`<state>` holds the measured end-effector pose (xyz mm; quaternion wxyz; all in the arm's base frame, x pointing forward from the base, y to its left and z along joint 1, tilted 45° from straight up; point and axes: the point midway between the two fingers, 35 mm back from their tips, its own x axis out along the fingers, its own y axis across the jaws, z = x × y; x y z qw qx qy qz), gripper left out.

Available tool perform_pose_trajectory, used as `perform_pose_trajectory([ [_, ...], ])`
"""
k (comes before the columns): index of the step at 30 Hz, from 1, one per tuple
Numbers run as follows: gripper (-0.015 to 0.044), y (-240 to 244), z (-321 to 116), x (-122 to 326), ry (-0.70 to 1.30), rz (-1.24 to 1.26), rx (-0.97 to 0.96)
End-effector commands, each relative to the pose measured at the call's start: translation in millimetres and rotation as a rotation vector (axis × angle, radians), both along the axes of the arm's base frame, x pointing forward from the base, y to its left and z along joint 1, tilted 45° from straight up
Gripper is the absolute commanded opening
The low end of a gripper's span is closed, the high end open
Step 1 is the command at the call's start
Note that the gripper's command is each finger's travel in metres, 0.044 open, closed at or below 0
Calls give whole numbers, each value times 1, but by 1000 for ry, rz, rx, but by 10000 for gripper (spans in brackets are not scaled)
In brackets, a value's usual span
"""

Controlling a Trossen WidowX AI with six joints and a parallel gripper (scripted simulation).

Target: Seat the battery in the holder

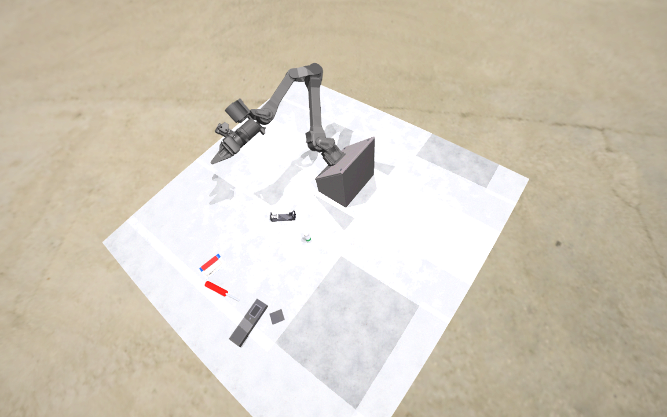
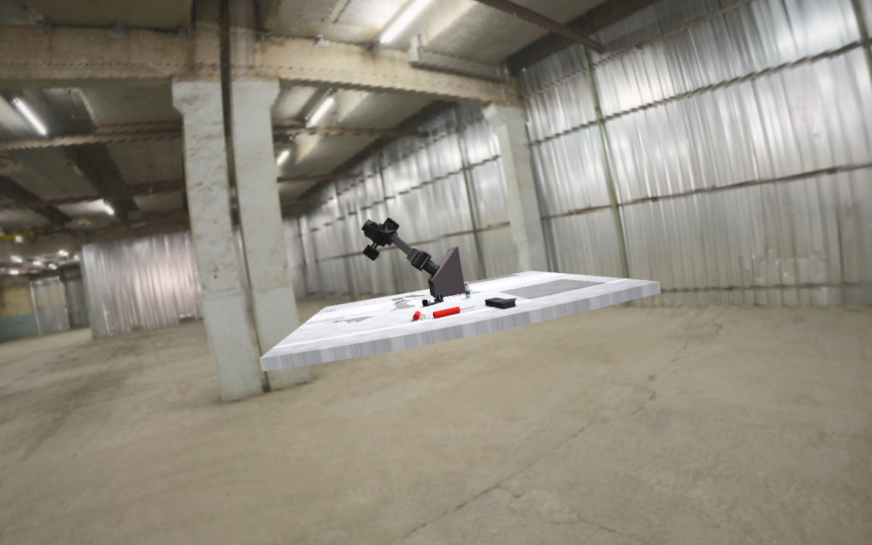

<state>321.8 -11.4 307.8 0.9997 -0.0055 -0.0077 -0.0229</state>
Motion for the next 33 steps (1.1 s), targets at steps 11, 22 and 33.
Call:
perform_pose_trajectory([
  [11, 111, 45, -137, 52, 662, -42, -52],
  [22, 0, 91, -266, 20, 1319, -149, -494],
  [33, 0, 107, -308, -12, 1564, -223, -932],
])
